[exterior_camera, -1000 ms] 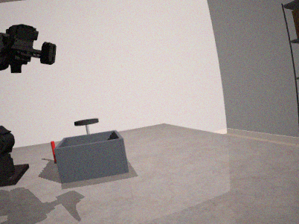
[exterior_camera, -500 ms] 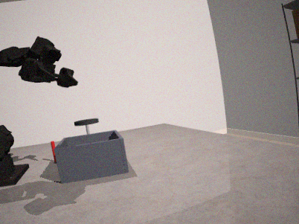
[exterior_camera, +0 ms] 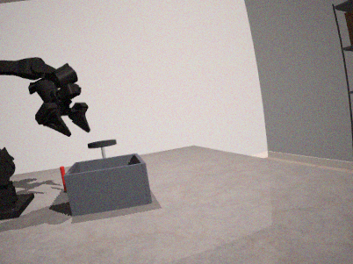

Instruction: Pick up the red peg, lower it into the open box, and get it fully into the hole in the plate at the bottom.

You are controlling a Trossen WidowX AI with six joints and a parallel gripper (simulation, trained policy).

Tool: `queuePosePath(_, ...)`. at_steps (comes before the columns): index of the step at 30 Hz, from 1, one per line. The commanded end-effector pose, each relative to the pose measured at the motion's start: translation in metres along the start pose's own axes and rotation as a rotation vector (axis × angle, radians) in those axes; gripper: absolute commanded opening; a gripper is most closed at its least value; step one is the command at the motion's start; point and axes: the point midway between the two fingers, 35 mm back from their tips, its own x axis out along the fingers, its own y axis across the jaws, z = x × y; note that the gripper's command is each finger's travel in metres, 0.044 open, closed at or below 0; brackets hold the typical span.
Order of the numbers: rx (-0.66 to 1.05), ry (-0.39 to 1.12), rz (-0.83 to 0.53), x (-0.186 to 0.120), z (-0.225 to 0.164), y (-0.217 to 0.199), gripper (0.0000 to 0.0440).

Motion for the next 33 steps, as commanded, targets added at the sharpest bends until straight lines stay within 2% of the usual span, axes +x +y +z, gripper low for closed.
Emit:
queuePosePath(1, 0.022, 0.100, 0.008, -0.001, -0.021, 0.012, 0.0440)
queuePosePath(8, 0.070, 0.304, -0.014, -0.004, -0.072, 0.031, 0.0440)
queuePosePath(14, 0.093, 0.408, -0.048, -0.003, -0.104, 0.041, 0.0440)
queuePosePath(21, 0.104, 0.465, -0.078, 0.008, -0.133, 0.049, 0.0440)
queuePosePath(33, 0.120, 0.483, -0.073, 0.048, -0.172, 0.060, 0.0440)
